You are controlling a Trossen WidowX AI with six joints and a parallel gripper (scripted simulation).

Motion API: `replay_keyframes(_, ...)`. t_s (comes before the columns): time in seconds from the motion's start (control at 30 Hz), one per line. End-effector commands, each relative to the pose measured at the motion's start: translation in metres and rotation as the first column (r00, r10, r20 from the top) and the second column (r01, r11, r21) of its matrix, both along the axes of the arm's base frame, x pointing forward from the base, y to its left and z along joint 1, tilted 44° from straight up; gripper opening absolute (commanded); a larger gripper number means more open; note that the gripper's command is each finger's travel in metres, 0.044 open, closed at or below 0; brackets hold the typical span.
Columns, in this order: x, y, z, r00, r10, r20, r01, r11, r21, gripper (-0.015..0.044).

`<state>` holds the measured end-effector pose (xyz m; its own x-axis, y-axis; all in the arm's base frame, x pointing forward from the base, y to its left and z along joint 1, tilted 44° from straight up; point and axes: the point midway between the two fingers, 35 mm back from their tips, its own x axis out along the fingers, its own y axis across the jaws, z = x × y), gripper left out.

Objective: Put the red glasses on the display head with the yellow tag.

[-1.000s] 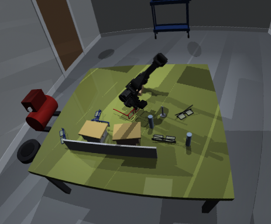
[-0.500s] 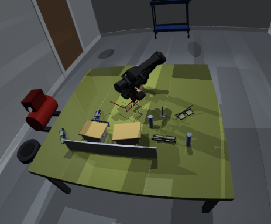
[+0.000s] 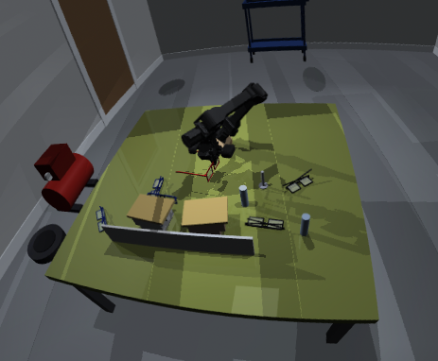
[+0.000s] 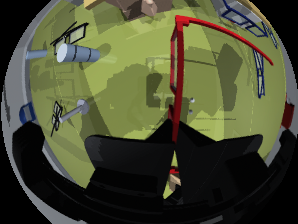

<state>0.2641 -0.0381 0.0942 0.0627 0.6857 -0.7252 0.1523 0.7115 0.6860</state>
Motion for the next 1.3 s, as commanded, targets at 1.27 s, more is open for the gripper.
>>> replay_keyframes(1.27,0.003,-0.034,-0.022,0.215,0.747,0.629,-0.678,0.578,-0.454,0.0000)
